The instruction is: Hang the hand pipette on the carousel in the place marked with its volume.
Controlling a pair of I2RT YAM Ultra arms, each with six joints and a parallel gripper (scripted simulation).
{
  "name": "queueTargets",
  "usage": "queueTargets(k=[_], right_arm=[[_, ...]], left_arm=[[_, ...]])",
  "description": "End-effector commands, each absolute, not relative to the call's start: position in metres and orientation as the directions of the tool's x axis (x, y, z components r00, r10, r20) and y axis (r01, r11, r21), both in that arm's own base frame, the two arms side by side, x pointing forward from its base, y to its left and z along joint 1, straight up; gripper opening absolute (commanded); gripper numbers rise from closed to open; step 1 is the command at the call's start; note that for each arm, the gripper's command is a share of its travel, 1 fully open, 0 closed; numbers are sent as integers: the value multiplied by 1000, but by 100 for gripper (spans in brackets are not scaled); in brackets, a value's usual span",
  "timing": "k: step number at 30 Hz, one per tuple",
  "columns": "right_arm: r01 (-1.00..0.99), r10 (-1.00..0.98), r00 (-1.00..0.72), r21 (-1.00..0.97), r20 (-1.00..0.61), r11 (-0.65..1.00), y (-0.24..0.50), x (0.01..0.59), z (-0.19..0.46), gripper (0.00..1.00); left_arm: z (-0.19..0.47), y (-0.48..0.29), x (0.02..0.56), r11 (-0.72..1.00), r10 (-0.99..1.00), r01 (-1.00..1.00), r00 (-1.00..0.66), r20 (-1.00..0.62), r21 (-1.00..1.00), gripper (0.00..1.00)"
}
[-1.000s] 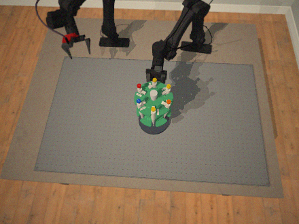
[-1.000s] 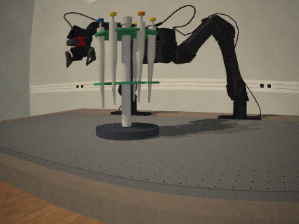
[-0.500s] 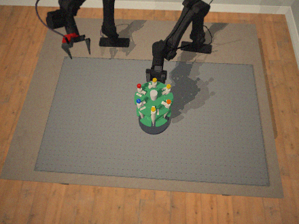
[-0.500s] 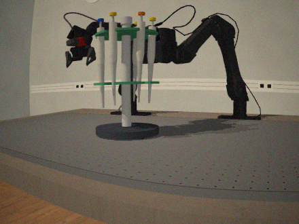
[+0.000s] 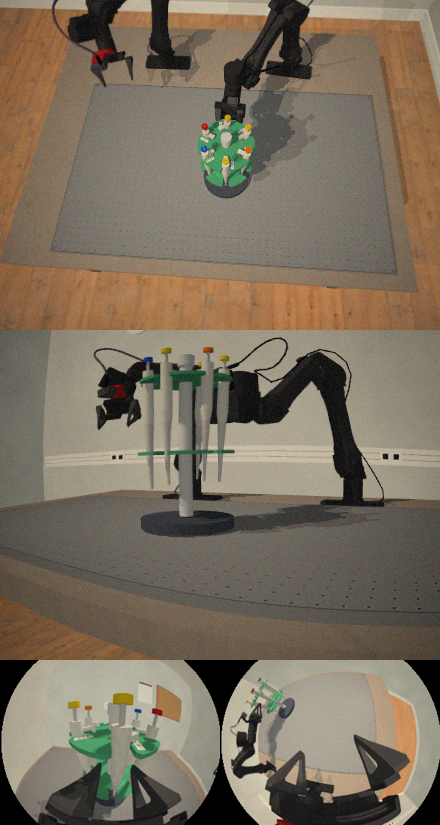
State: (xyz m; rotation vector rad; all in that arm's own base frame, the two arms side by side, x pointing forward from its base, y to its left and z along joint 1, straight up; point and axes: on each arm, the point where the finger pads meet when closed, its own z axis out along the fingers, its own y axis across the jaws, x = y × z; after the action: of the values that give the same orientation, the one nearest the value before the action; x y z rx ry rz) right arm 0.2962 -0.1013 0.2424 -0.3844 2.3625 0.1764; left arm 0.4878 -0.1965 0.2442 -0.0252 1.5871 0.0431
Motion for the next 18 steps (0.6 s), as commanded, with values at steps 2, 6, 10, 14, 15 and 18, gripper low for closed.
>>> queueTargets(k=[2,6,10,14,15,18], right_arm=[[-333,-240,-660,-9,-712,943,-103,300,253,100],[-333,-240,-660,-9,-712,943,-103,300,253,100],[-333,-240,-660,-9,-712,943,-103,300,253,100],[-333,-240,-660,-9,-712,943,-103,300,253,100],[-333,-240,-660,-9,-712,943,-103,300,253,100],[-333,-240,-660,-9,-712,943,-103,300,253,100]], left_arm=[[262,-191,486,1000,-14,-7,23,-1000,-15,50],[262,-191,486,998,-13,66,22,-1000,-12,50],[281,-193,490,989,-32,148,60,-998,-23,50],[281,-199,487,987,-34,160,59,-998,-24,50],[281,-201,487,986,-34,163,59,-998,-24,50],[279,-200,487,987,-30,161,52,-998,-21,50]])
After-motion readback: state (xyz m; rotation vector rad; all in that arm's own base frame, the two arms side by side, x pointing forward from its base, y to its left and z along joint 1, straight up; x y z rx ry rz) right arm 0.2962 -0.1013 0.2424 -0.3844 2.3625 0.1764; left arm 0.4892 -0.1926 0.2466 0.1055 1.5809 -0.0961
